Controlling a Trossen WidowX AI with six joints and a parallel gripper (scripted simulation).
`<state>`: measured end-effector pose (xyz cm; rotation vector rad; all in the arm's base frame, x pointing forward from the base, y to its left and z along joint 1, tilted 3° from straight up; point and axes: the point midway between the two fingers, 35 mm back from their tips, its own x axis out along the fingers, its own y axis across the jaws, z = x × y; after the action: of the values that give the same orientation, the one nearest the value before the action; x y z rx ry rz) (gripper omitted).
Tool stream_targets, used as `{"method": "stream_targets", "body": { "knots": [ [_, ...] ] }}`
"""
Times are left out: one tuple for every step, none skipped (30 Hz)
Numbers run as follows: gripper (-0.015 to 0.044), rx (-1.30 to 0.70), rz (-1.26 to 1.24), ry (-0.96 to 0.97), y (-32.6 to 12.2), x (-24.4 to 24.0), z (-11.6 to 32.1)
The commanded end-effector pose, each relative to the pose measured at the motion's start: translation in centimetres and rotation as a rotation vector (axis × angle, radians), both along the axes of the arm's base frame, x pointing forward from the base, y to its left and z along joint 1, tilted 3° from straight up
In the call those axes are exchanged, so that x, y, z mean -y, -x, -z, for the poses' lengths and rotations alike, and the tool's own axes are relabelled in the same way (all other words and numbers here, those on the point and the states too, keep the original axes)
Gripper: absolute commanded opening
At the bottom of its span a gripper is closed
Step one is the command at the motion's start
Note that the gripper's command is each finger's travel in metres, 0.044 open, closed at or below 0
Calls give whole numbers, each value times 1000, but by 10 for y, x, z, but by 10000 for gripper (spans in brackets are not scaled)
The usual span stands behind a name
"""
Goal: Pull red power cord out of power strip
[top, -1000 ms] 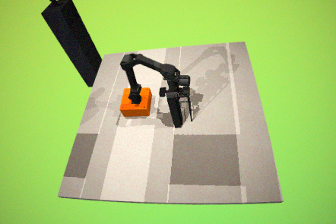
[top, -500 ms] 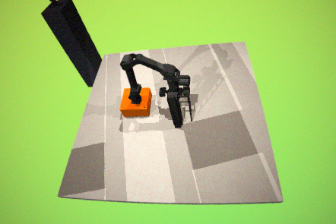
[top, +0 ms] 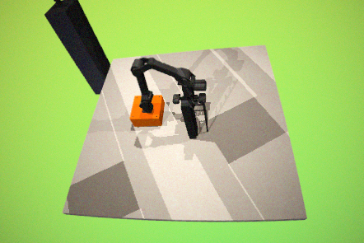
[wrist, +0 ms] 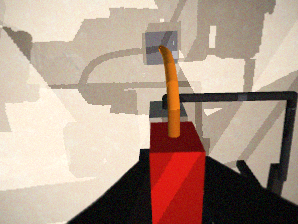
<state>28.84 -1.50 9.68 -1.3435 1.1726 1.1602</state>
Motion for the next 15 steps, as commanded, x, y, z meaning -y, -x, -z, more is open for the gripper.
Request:
{"method": "stream_targets", "body": {
  "knots": [
    [0,-3,-29,-66,1,-28,0],
    [0,-3,-29,-66,2,-30,0],
    [0,-3,-29,-66,2,-31,0],
    [0,-3,-29,-66,2,-33,0],
    [0,-3,-29,-67,2,-34,0],
    [0,-3,-29,-67,2,-36,0],
    [0,-3,-29,-67,3,-38,0],
    [0,-3,-30,-67,3,-39,0],
    [0,-3,-30,-67,3,-41,0],
    [0,-3,-30,-68,4,-43,0],
    [0,-3,-30,-68,4,-44,0],
    [26,-3,-30,-68,4,-42,0],
    [53,-3,-31,-68,4,-39,1],
    [79,-3,-31,-68,4,-36,1],
    [105,-3,-32,-68,4,-35,1]
  ]
}}
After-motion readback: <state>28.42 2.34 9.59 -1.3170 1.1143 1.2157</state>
